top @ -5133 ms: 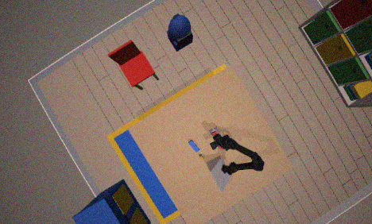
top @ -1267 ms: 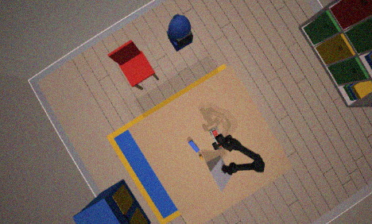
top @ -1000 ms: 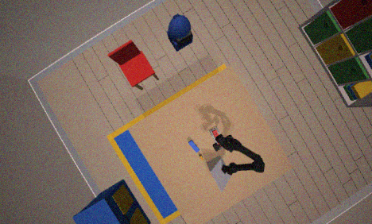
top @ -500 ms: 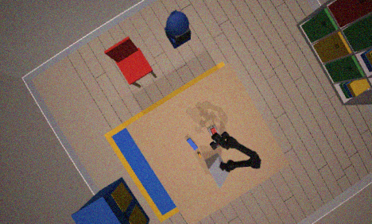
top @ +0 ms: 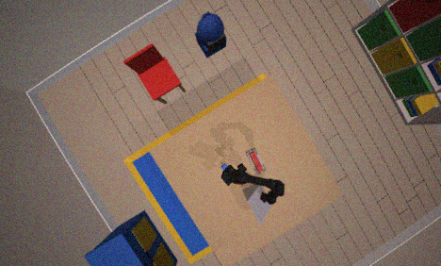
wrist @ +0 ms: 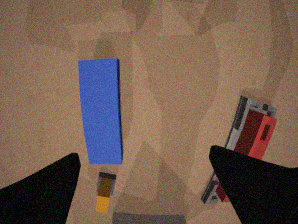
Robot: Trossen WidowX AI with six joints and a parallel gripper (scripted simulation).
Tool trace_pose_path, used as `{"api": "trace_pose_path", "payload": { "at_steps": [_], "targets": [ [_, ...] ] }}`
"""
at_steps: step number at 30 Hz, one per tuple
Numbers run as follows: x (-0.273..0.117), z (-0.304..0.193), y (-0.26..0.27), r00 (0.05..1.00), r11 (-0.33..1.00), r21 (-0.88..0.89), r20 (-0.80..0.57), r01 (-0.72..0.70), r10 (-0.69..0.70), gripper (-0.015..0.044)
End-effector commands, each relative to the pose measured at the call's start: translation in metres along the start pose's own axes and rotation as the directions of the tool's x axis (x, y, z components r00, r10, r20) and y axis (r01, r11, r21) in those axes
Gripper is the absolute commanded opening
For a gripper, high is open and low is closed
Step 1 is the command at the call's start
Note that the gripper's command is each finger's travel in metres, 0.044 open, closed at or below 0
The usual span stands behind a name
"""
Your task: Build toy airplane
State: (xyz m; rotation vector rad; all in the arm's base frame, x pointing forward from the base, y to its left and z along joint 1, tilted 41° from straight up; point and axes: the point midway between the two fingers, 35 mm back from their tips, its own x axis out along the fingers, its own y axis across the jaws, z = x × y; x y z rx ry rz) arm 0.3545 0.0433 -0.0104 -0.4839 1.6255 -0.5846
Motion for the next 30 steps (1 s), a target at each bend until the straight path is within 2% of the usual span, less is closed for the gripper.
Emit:
{"api": "trace_pose_path", "payload": {
  "at_steps": [1,7,12,30],
  "targets": [
    [0.011,0.003,0.047,1.0,1.0,0.01,-0.013,0.005,-0.005,0.044],
    [0.013,0.004,0.047,1.0,1.0,0.01,-0.013,0.005,-0.005,0.044],
    [0.054,0.003,0.046,1.0,1.0,0.011,-0.013,0.007,-0.007,0.044],
    [0.073,0.003,0.046,1.0,1.0,0.011,-0.013,0.008,-0.008,0.044]
  ]
}}
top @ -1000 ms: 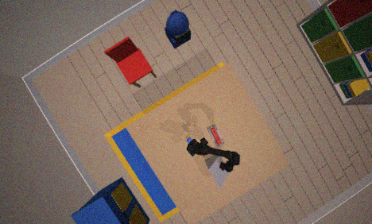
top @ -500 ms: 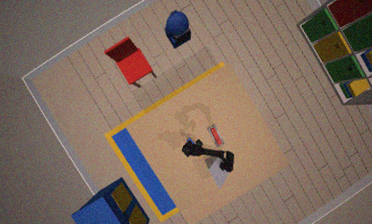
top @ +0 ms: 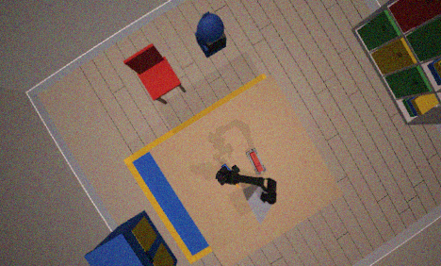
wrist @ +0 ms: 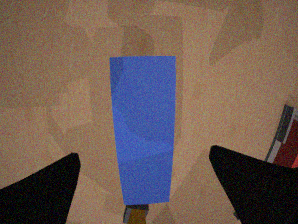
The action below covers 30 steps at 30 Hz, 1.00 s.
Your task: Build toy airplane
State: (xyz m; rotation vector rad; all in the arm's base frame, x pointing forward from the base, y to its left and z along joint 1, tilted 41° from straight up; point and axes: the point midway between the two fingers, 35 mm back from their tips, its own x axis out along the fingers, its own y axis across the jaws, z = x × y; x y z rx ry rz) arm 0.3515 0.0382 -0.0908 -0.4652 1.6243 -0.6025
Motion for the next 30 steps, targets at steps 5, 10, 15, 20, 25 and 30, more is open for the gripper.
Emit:
{"api": "trace_pose_path", "payload": {
  "at_steps": [5,10,15,20,25,30],
  "targets": [
    [0.015,-0.002,0.0,1.0,1.0,-0.01,-0.006,0.01,-0.01,0.044],
    [0.024,-0.002,0.0,1.0,1.0,-0.01,-0.006,0.01,-0.01,0.044],
    [0.032,-0.002,-0.001,1.0,1.0,-0.01,-0.006,0.01,-0.01,0.044],
    [0.04,-0.002,-0.001,1.0,1.0,-0.01,-0.006,0.011,-0.011,0.044],
    [0.045,-0.003,-0.001,1.0,1.0,-0.01,-0.006,0.011,-0.011,0.044],
    [0.045,-0.003,-0.001,1.0,1.0,-0.01,-0.006,0.011,-0.011,0.0361]
  ]
}}
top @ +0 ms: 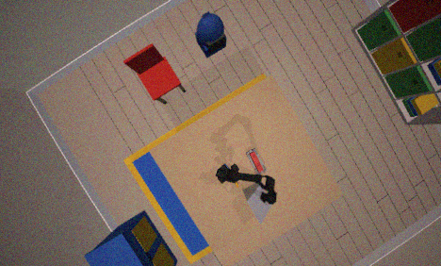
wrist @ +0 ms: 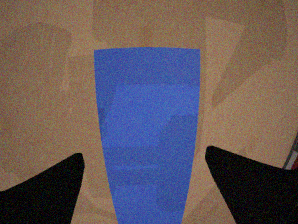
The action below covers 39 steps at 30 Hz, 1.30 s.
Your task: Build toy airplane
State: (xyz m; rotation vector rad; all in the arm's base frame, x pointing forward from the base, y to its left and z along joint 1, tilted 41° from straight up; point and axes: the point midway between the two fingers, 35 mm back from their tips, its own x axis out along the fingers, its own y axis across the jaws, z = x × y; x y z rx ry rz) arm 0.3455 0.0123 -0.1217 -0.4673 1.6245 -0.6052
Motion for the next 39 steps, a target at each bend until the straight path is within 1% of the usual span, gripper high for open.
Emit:
{"api": "trace_pose_path", "payload": {
  "at_steps": [1,7,14,19,39],
  "targets": [
    [0.004,-0.002,0.0,1.0,1.0,-0.01,-0.005,0.008,-0.008,0.0335],
    [0.004,-0.002,0.0,1.0,1.0,-0.01,-0.005,0.008,-0.008,0.0177],
    [0.004,-0.002,0.0,1.0,1.0,-0.01,-0.005,0.008,-0.008,0.0131],
    [0.001,-0.002,0.0,1.0,1.0,-0.007,-0.007,0.007,-0.007,0.0],
    [-0.058,0.004,0.003,1.0,1.0,-0.006,-0.007,0.001,-0.001,0.0]
  ]
}}
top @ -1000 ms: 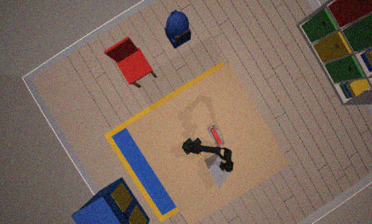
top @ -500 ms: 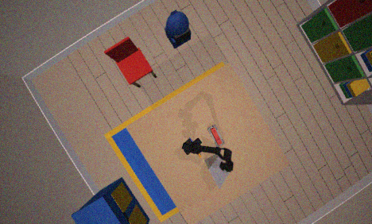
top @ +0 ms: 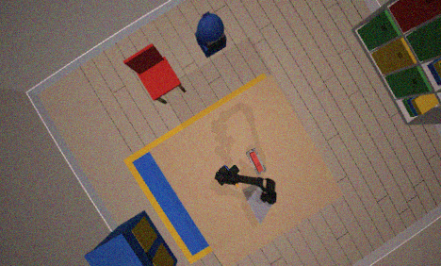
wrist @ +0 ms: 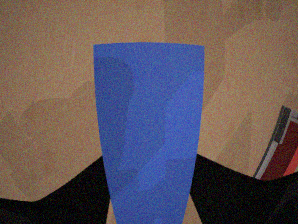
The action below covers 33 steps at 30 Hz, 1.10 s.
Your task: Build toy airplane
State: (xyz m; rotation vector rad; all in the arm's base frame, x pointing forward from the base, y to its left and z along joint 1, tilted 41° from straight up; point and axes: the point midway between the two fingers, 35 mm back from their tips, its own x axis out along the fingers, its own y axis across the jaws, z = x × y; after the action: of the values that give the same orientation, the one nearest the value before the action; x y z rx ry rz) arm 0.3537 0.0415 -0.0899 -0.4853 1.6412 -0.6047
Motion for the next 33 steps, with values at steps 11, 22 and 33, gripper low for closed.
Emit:
{"api": "trace_pose_path", "payload": {
  "at_steps": [11,22,33],
  "targets": [
    [-0.049,0.0,0.0,1.0,1.0,0.007,0.007,-0.01,0.009,0.0],
    [-0.079,-0.005,-0.002,1.0,1.0,0.005,0.007,-0.008,0.008,0.0],
    [-0.079,-0.006,-0.027,1.0,0.994,-0.108,0.008,-0.013,0.014,0.0]
  ]
}}
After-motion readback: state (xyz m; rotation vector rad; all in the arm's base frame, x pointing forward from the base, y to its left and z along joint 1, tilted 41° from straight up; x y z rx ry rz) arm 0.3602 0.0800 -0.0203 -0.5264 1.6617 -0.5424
